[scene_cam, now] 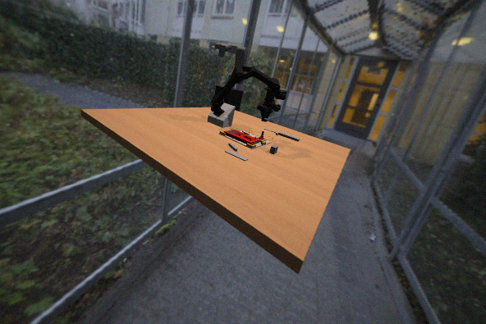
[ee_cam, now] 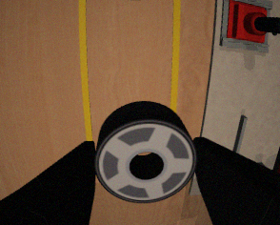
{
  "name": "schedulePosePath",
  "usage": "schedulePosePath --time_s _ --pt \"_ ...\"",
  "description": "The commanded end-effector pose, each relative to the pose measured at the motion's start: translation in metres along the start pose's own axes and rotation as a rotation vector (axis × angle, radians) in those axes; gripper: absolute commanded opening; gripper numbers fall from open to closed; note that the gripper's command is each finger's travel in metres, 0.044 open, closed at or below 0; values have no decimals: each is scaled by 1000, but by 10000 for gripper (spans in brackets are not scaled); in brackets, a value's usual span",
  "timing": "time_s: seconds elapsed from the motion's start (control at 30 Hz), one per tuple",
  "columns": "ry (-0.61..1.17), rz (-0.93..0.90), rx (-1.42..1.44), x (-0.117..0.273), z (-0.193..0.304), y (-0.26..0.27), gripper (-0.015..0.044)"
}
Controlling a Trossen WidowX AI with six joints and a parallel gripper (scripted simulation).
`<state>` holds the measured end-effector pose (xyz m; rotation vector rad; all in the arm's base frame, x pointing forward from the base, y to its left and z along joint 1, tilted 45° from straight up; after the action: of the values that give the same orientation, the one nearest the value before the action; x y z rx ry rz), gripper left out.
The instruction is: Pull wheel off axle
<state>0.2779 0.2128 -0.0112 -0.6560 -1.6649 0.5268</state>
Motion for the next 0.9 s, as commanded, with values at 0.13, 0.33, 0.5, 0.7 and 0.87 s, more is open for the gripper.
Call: schedulePosePath --time_s 0.13,0.33,0.5,0.7,0.87 --pt "9 9 -5 -12 6 3 0" --pt "9 9 -5 -24 6 2 0" --pt "9 8 -5 -40 5 3 0" --pt "8 9 -5 -80 4 3 0" --pt "7 12 -5 -108 6 1 0"
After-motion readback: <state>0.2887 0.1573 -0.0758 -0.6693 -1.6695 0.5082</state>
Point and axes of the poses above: the point midway between the two fingers, 35 mm back from their tips, its own x axis back along the fingers, its own y axis across the jaws, z = x × y, the point moved 4 cm from there along x, back along the fingers, and after that the axes turned 14 degrees about -x, right-handed, at the moved point
